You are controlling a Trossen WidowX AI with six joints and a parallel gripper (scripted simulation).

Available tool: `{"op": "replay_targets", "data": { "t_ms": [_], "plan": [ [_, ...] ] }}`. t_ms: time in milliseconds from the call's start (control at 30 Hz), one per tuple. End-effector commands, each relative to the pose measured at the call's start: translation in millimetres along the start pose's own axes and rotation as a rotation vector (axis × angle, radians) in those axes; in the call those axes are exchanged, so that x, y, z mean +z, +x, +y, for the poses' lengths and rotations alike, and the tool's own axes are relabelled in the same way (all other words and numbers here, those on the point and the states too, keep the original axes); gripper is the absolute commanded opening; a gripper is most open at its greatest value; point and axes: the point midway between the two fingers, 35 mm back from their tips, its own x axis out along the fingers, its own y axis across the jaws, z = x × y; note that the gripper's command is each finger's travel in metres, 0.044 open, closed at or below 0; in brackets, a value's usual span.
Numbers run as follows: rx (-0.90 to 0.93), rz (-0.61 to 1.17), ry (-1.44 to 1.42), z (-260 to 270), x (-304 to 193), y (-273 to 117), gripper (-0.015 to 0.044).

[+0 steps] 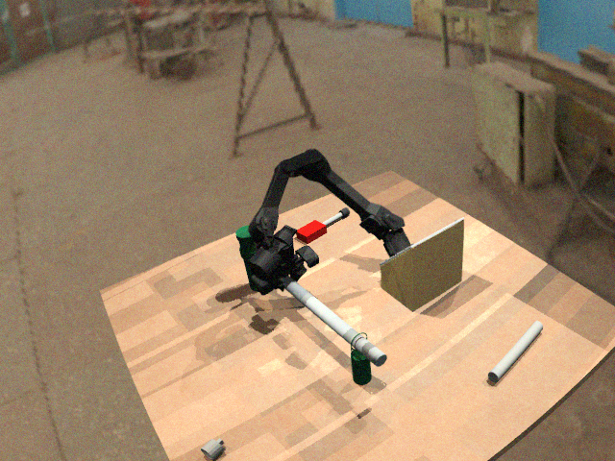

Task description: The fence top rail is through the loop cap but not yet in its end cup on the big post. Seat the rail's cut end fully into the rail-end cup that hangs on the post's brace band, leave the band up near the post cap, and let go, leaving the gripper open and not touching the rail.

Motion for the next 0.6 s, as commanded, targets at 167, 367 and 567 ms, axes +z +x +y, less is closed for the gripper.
{"op": "replay_targets", "data": {
  "t_ms": [167,367,567],
  "plan": [
    [-0.002,0.0,-0.001,0.2,3.0,0.3,0.0],
    [-0.002,0.0,-0.001,0.2,3.0,0.3,0.0],
    [-0.002,0.0,-0.001,0.2,3.0,0.3,0.0131]
  ]
}}
